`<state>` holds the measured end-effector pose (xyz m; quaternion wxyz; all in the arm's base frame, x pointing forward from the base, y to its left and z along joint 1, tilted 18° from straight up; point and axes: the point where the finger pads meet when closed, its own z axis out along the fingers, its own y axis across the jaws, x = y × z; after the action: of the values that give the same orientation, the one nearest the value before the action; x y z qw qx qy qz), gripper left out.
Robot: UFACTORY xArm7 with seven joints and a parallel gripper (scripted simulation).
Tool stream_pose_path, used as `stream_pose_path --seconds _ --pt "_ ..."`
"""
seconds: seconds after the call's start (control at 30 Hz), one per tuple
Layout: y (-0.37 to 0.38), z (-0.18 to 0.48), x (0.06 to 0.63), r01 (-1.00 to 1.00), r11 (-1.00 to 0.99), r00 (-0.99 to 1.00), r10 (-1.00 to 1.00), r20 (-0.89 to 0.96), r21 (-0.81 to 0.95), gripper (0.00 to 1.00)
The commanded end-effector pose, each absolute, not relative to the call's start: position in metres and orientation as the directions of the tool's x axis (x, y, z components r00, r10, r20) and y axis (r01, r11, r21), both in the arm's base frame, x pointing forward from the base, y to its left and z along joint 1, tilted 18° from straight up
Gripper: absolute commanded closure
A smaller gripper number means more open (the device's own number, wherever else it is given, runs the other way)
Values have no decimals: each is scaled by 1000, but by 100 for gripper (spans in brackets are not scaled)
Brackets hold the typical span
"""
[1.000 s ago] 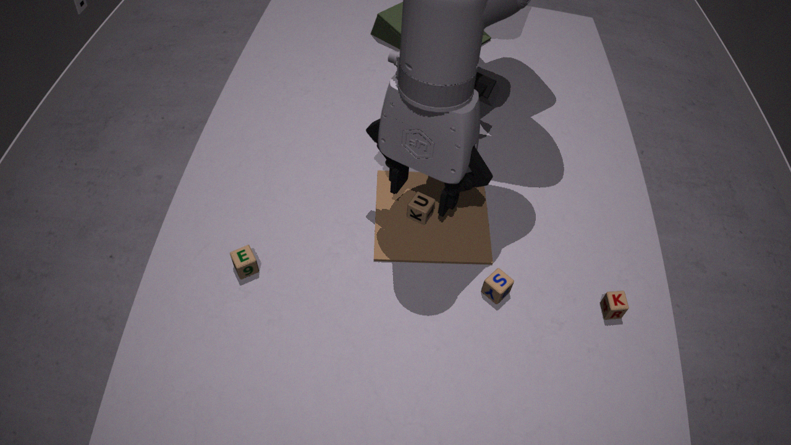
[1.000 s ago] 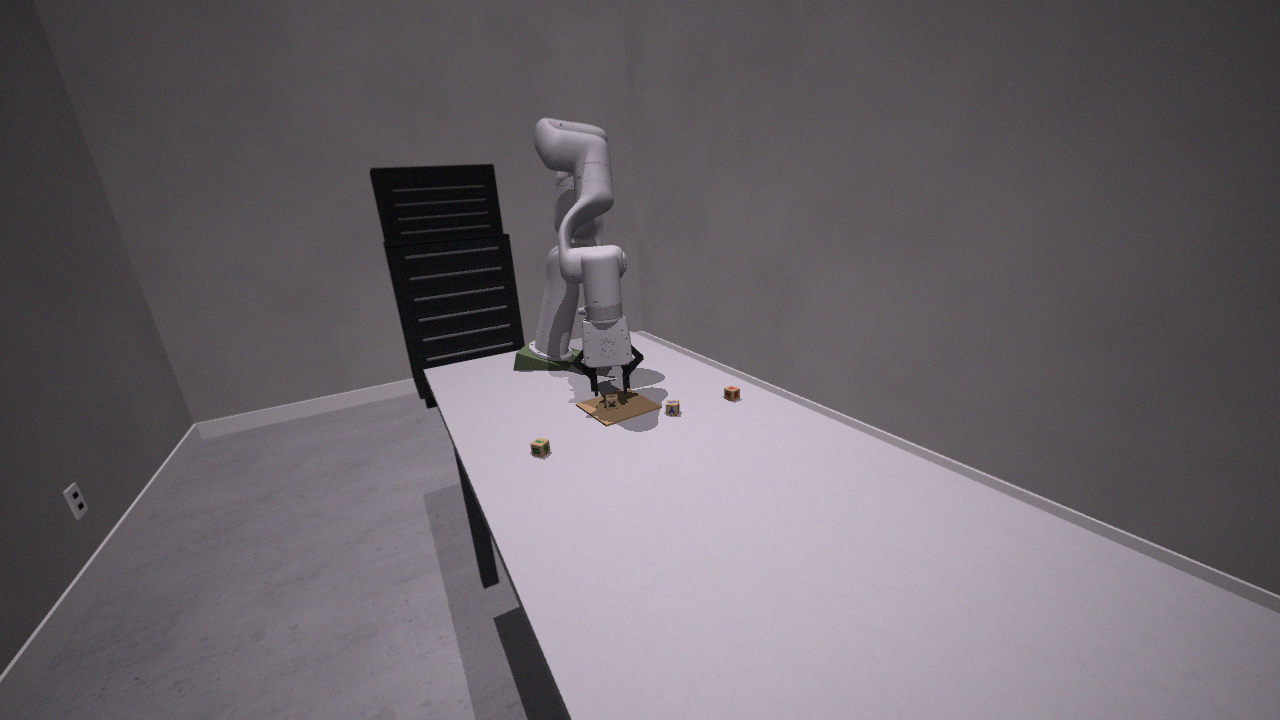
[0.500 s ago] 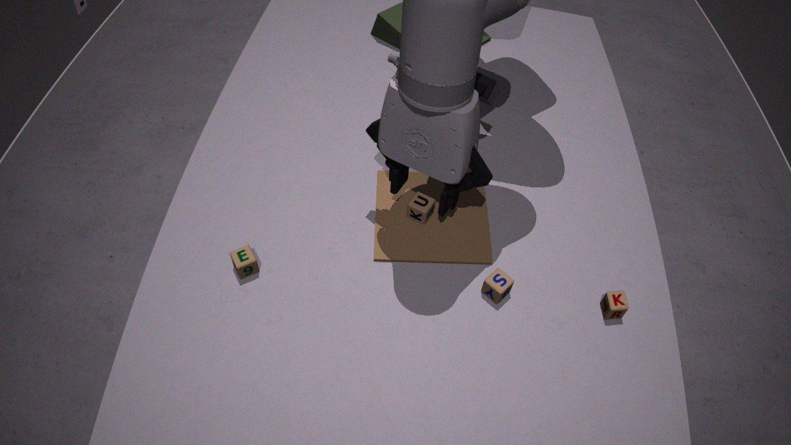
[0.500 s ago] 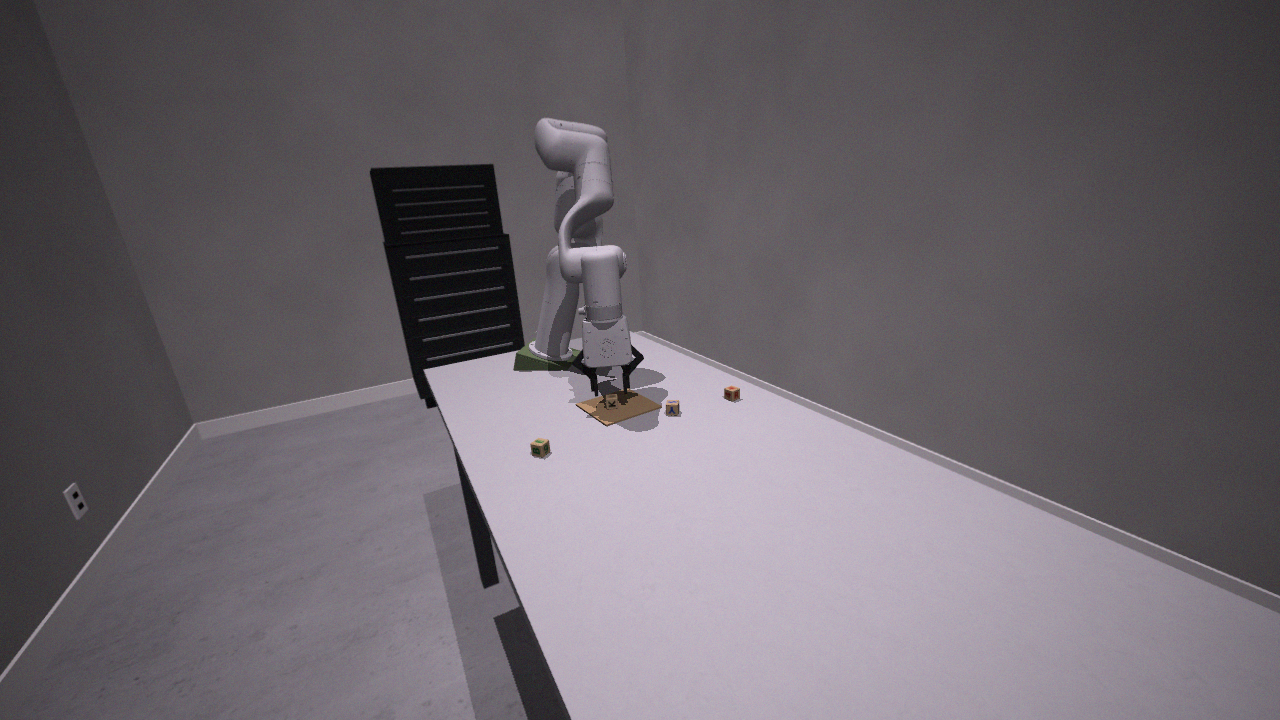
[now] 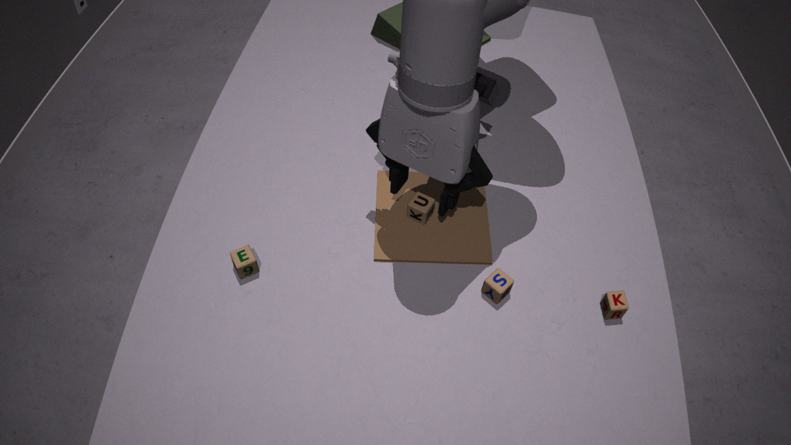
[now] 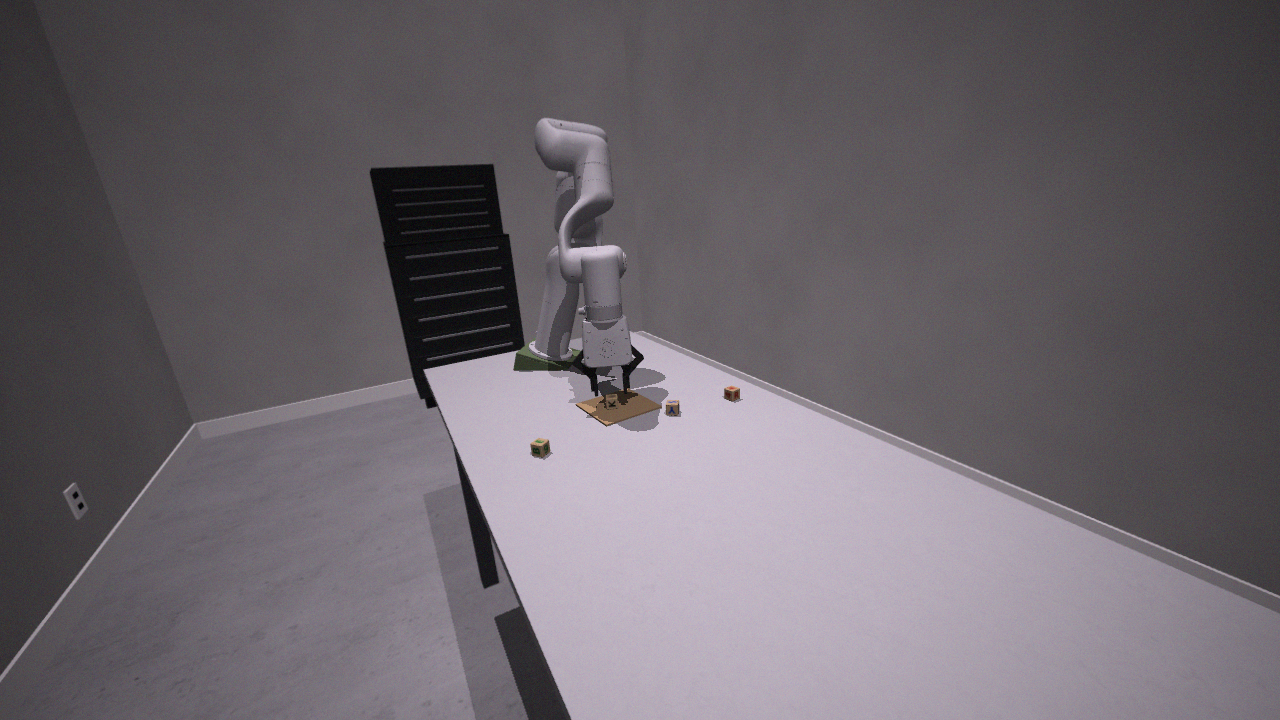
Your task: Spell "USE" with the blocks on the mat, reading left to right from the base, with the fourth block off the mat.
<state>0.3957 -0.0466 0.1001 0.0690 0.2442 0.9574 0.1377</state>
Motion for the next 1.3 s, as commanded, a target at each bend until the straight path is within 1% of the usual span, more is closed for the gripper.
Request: stream_pose_path --seconds 0.0,1.27 --pt "-47 101 397 449 842 -870 488 -68 299 37" --pt "-40 73 403 449 842 -870 488 -68 299 37"
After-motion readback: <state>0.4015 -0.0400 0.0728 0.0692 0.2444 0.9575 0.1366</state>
